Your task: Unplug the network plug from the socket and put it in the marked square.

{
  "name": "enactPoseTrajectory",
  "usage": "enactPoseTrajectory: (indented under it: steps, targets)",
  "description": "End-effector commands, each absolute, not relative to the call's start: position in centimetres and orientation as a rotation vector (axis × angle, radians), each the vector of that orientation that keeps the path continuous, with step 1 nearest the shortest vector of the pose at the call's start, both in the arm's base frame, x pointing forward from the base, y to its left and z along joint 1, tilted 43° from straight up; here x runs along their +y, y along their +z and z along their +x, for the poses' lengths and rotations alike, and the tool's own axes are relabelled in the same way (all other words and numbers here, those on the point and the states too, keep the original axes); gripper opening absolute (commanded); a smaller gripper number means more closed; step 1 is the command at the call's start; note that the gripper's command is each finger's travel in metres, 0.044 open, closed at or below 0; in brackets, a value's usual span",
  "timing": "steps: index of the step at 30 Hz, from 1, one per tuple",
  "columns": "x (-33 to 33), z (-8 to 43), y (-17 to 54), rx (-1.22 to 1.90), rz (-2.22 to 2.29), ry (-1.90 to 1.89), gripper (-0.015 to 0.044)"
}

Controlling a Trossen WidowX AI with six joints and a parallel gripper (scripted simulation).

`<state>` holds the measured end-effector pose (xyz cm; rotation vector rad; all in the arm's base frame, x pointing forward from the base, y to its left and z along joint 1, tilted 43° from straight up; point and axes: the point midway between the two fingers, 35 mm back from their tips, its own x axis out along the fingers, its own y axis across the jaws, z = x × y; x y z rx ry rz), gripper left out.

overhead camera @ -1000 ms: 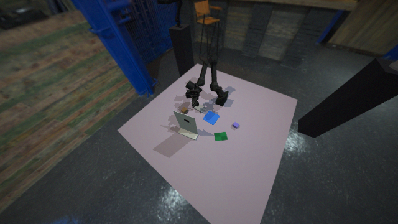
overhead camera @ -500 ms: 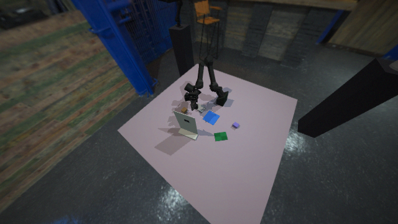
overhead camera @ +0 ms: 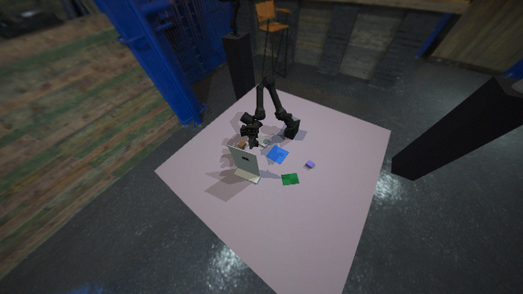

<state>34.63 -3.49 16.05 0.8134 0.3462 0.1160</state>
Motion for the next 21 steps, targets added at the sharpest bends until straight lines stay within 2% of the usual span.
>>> enactPoseTrajectory:
  steps: [1,21]
  targets:
    - [-3.6,35.3,16.1,0.345,0.818,0.112,0.0156]
    - [-3.5,37.9,16.0,0.344,0.818,0.113,0.0156]
